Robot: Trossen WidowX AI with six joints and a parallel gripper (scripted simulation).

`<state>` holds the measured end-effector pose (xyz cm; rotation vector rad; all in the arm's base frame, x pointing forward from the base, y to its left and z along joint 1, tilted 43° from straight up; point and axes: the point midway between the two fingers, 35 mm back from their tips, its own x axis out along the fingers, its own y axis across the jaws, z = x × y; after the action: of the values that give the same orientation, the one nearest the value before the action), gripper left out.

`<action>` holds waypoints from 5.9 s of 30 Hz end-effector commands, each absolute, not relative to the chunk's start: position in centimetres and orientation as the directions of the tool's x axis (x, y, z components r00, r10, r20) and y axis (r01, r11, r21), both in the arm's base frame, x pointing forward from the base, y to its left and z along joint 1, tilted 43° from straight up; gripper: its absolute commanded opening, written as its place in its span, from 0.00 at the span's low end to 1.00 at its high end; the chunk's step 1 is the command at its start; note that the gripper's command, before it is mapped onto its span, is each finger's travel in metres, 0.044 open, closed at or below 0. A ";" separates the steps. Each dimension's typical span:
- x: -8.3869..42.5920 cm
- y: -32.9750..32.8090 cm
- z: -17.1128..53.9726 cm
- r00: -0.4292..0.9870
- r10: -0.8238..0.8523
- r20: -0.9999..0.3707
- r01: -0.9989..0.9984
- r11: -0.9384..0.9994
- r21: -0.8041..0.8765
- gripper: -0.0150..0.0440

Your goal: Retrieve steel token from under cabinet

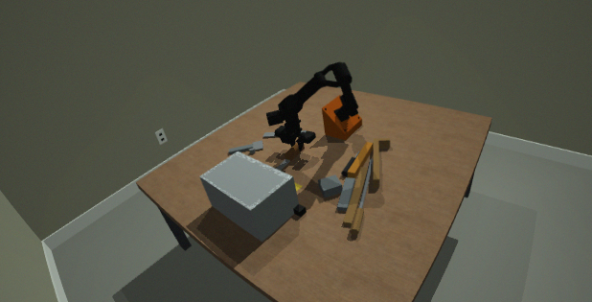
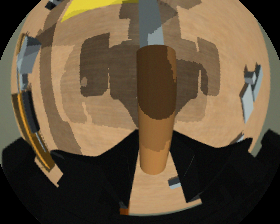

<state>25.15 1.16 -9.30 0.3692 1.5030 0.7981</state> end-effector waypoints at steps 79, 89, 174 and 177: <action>23.0 -0.6 -10.4 -0.118 0.666 -0.736 -0.248 0.698 0.672 0.25; 24.2 -0.3 -10.4 -0.118 0.666 -0.736 -0.248 0.698 0.672 0.25; 34.3 2.3 -9.6 -0.115 0.668 -0.735 -0.252 0.696 0.672 0.25; 34.6 2.3 -9.6 -0.115 0.668 -0.735 -0.252 0.696 0.672 0.25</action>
<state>34.20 2.26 -9.64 0.3633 1.4951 0.8122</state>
